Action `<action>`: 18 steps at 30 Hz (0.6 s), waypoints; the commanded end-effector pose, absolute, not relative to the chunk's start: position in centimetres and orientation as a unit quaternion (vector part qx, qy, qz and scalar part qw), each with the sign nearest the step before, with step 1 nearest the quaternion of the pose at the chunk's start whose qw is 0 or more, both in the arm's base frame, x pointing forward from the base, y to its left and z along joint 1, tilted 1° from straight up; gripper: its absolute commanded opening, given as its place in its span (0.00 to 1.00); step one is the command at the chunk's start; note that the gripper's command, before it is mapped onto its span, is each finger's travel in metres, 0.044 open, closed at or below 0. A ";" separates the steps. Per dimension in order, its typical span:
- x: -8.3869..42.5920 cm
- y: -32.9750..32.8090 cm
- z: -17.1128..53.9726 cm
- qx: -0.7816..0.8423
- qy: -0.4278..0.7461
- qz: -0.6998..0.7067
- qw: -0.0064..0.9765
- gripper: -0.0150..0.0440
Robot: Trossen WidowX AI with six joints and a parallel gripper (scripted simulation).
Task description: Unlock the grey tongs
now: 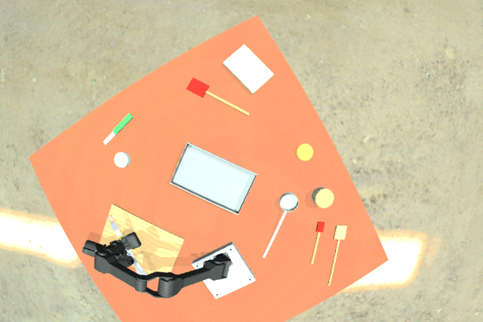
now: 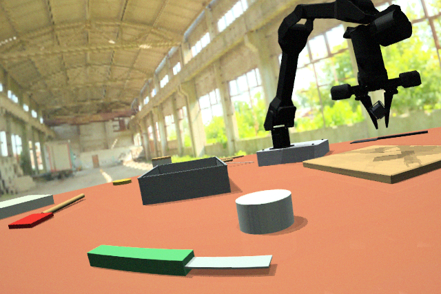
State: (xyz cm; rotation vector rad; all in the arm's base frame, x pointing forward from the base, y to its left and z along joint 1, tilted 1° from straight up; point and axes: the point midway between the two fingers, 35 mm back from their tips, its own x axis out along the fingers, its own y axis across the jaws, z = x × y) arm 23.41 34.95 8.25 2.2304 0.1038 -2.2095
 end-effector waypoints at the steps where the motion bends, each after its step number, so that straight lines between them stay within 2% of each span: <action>1: 23.0 35.5 8.5 0.710 0.081 -0.698 0.046 0.00; 13: 22.8 35.8 8.5 0.713 0.102 -0.691 0.068 0.00; 18: 22.9 36.1 9.2 0.749 0.114 -0.648 0.080 0.00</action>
